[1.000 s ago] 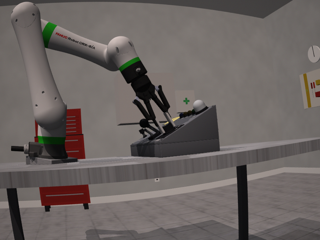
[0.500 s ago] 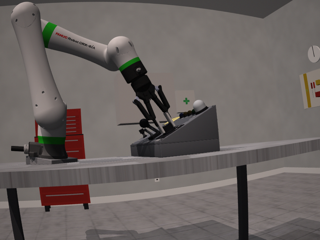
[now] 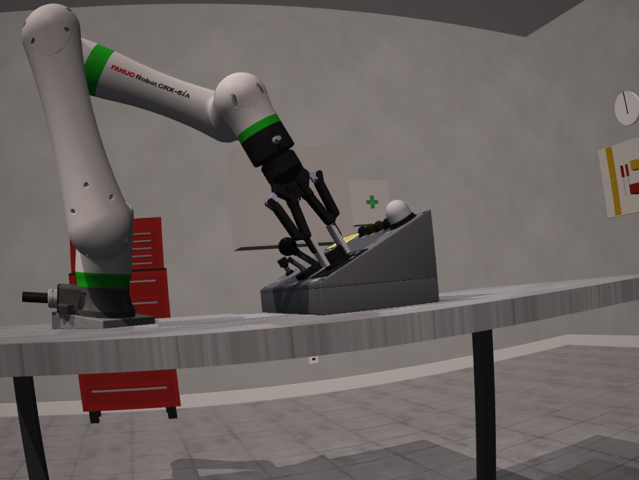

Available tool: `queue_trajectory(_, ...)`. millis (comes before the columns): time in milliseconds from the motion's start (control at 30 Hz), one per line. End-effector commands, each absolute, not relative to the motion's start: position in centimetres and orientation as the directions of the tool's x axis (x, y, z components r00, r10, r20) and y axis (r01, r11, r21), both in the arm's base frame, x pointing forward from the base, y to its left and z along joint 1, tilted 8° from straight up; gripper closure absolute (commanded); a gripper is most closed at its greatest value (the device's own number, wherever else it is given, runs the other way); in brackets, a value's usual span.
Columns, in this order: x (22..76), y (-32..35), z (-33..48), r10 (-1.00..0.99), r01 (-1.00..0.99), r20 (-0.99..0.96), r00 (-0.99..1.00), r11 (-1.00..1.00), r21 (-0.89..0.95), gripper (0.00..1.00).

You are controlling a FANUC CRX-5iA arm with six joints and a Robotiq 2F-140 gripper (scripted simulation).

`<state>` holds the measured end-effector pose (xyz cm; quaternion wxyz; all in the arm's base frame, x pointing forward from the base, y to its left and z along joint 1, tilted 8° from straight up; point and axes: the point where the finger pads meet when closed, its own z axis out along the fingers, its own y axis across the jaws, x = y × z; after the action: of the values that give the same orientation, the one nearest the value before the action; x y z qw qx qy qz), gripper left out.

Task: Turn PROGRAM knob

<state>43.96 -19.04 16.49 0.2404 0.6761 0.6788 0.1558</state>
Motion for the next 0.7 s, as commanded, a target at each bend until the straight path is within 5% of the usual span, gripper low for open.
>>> queue_trajectory(0, 43.98, -19.04, 16.50, 0.993, 0.843, -0.116, 0.030, 0.037, 0.537, 1.00)
queue_trajectory(567, 43.98, -19.04, 16.50, 0.993, 0.843, -0.116, 0.030, 0.037, 0.537, 1.00)
queue_trajectory(600, 43.98, -19.04, 16.50, 0.993, 0.843, -0.116, 0.030, 0.037, 0.537, 0.56)
queue_trajectory(667, 43.98, -19.04, 16.50, 0.993, 0.843, -0.116, 0.030, 0.037, 0.537, 0.56)
